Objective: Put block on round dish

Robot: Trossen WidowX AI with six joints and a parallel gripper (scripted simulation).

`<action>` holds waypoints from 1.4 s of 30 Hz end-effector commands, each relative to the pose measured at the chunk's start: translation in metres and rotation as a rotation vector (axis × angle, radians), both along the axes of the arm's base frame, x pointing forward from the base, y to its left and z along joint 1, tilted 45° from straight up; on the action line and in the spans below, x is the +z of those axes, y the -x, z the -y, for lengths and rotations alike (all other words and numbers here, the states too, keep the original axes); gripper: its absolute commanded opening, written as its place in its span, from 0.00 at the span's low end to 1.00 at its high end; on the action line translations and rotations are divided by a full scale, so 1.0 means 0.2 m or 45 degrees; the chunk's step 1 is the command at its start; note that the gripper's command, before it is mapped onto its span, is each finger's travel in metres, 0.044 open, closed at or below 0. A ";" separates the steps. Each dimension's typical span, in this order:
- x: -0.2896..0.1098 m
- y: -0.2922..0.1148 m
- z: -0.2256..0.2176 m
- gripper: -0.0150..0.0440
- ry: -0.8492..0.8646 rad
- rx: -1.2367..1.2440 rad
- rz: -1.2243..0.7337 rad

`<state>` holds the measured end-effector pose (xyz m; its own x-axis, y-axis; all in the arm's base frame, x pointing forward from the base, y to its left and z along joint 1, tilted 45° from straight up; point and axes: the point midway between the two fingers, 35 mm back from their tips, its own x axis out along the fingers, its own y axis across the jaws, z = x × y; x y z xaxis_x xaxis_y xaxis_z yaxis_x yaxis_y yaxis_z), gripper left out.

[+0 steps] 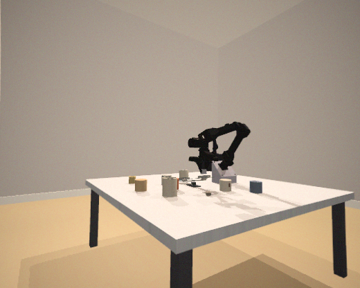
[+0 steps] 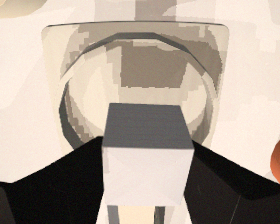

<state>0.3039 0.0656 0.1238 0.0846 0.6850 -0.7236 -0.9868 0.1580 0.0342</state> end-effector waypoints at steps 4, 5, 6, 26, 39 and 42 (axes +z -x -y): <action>0.11 0.00 0.11 0.25 0.002 0.018 0.019; 0.13 0.00 0.13 0.25 0.001 0.022 0.021; 0.15 0.01 0.14 0.25 -0.001 0.026 0.024; -0.14 -0.09 0.59 0.25 0.032 0.035 0.039; -0.76 0.01 1.02 0.25 0.052 0.035 0.031; -0.91 0.07 1.09 0.25 0.048 0.037 0.031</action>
<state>0.3008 -0.1379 -0.0310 0.0833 0.6598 -0.7469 -0.9912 0.1324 0.0064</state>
